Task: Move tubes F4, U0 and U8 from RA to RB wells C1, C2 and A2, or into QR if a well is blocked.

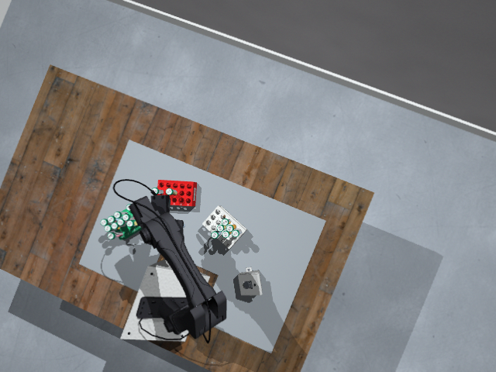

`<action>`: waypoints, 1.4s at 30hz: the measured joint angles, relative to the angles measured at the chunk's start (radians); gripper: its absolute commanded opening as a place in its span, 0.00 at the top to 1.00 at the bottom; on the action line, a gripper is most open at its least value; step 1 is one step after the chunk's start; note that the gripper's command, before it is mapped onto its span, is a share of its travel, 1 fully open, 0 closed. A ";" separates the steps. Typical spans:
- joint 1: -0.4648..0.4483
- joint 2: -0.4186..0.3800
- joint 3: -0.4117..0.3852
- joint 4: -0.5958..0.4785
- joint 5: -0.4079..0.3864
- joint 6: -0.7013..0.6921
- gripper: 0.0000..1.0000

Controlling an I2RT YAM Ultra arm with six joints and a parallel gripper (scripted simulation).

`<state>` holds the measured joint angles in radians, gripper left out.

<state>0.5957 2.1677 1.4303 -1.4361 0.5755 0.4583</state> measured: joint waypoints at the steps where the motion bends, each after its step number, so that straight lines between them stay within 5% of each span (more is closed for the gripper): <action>1: -0.005 -0.010 -0.008 -0.001 0.002 -0.003 1.00; 18: -0.069 -0.160 -0.082 -0.033 0.037 -0.065 1.00; 42: -0.148 -0.105 0.042 -0.055 0.078 -0.152 1.00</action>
<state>0.4477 2.0624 1.4723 -1.4910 0.6533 0.3065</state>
